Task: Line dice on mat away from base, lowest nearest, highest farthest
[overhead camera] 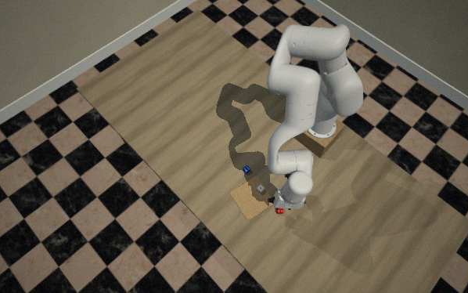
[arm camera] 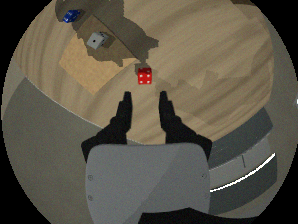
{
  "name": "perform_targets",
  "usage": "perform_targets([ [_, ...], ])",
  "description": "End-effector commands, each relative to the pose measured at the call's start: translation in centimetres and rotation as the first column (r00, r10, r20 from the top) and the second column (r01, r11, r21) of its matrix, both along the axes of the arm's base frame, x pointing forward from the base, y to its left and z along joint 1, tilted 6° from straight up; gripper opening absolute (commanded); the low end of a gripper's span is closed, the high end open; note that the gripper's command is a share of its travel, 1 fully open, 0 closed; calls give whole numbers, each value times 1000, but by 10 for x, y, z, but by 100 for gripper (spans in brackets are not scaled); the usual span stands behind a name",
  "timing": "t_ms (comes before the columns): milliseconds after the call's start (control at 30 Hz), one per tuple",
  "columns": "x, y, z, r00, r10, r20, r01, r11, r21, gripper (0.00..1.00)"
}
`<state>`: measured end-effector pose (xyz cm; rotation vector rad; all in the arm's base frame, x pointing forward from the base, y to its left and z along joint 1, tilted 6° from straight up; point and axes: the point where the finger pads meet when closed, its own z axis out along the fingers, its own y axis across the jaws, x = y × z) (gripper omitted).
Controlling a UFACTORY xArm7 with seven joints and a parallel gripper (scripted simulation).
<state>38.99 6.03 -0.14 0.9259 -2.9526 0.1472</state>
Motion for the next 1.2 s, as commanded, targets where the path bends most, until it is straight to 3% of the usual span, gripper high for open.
perform_targets([
  [0, 1, 0, 1, 1000, 1, 3, -1, 1000, 0, 42],
  [500, 1, 0, -5, 1000, 1, 2, -1, 1000, 0, 42],
  [1167, 1, -3, -30, 1000, 1, 2, -1, 1000, 0, 42],
])
